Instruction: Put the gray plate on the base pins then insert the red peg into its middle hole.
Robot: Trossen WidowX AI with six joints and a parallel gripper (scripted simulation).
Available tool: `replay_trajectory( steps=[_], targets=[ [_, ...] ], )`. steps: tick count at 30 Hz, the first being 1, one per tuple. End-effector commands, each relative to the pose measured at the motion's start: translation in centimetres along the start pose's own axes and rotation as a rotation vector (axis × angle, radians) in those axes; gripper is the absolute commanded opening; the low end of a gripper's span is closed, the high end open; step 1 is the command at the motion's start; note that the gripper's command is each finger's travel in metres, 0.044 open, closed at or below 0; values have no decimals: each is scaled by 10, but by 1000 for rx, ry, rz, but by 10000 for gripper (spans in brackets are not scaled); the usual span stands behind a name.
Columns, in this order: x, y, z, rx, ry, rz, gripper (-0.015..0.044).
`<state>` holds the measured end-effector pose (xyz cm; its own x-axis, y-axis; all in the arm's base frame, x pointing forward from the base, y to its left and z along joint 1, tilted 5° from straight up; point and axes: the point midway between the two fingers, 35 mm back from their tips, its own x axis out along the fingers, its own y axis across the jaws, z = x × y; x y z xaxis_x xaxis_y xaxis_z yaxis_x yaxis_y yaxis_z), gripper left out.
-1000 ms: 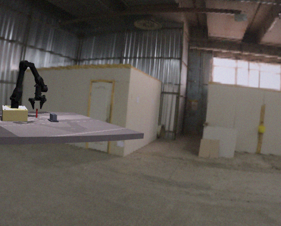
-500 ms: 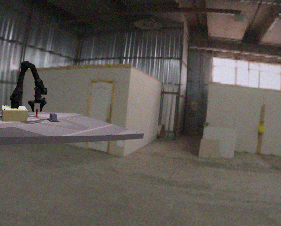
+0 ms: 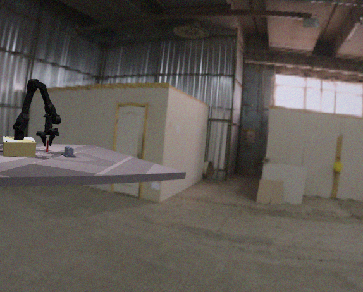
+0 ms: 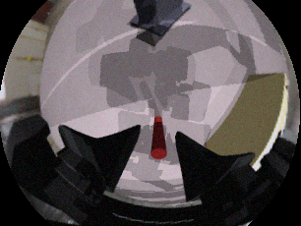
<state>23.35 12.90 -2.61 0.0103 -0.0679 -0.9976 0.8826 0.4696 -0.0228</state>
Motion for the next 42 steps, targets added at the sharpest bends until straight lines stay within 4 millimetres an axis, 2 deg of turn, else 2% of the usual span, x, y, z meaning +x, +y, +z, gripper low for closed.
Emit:
replay_trajectory(
  steps=[1, 5, 8, 19, 42],
  targets=[
    [1, 0, 0, -4, 2, 0, 125],
    [1, 0, 0, -4, 2, 0, 20],
    [1, 0, 0, -4, 2, 0, 0],
    [-4, 1, 0, -4, 2, 0, 0],
    [-74, 8, 0, -4, 3, 1, 0]
  ],
)
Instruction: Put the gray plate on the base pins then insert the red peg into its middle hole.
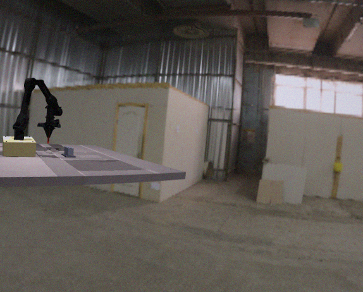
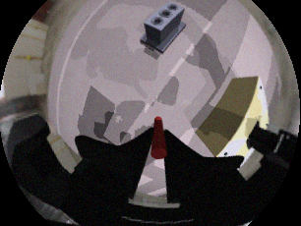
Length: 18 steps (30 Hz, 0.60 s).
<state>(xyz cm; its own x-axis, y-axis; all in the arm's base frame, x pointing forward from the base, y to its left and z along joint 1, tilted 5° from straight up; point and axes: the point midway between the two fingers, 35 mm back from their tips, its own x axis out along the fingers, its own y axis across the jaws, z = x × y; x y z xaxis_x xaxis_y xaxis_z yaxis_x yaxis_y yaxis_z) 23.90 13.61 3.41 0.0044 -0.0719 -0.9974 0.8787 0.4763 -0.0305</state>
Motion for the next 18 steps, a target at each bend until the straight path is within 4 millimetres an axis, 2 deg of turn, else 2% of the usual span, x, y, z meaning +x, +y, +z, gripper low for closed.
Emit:
replay_trajectory(
  steps=[1, 3, 4, 18],
  targets=[
    [-17, 1, -1, 4, 4, 8, 0],
    [-23, 1, 0, 4, 4, 8, 0],
    [-10, 1, 0, 0, 0, 0, 0],
    [-11, 14, 29, 50, 5, 21, 0]
  ],
)
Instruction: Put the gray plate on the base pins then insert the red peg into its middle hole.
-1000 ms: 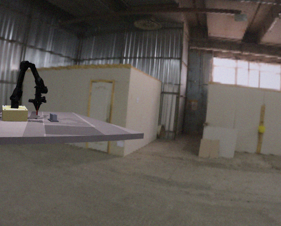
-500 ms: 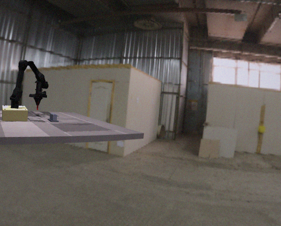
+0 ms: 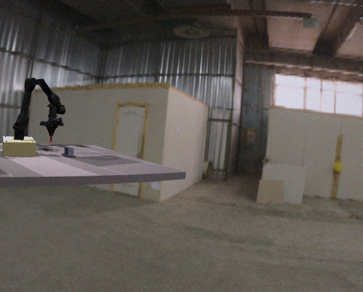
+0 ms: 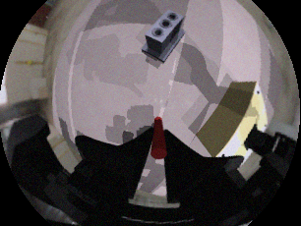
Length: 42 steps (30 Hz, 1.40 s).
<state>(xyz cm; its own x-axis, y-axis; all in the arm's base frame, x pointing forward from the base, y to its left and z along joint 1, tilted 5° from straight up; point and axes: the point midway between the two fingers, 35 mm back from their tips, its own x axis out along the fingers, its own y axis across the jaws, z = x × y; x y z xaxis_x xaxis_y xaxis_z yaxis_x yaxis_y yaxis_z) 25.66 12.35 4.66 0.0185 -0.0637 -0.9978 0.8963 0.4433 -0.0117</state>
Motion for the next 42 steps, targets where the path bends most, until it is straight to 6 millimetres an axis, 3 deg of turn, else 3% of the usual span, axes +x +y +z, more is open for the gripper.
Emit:
replay_trajectory(
  steps=[1, 23, 42],
  targets=[
    [0, 6, 11, 14, 4, 6, 0],
    [-3, 24, 71, 7, -2, 9, 0],
    [-4, 26, 129, -11, -9, 3, 0]
  ],
)
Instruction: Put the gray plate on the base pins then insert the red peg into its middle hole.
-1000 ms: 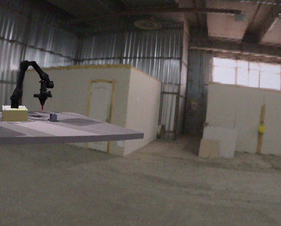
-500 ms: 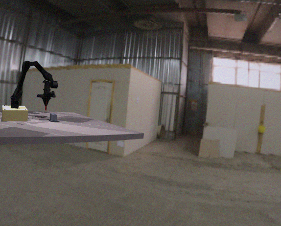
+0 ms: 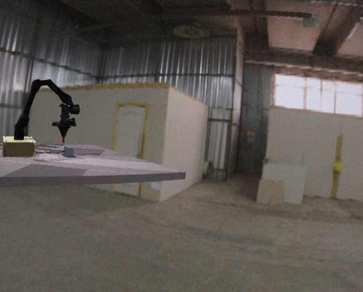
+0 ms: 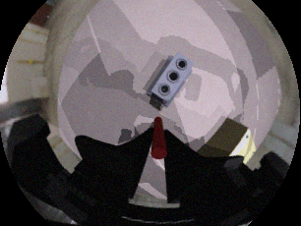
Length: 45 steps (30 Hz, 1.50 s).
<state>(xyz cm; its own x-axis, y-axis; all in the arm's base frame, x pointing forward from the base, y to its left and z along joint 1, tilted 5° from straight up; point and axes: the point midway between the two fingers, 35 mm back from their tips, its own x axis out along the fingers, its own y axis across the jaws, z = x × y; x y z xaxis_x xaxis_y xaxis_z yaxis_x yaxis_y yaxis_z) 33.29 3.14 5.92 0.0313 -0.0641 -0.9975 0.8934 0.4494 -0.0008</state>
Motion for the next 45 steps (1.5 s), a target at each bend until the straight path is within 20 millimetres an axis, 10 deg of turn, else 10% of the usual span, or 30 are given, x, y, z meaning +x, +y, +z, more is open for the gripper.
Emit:
replay_trajectory(
  steps=[1, 23, 45],
  targets=[
    [1, -1, 15, -6, -3, -8, 0],
    [1, -13, 83, -27, -10, -18, 0],
    [1, -16, 85, -28, -11, -18, 0]
  ],
)
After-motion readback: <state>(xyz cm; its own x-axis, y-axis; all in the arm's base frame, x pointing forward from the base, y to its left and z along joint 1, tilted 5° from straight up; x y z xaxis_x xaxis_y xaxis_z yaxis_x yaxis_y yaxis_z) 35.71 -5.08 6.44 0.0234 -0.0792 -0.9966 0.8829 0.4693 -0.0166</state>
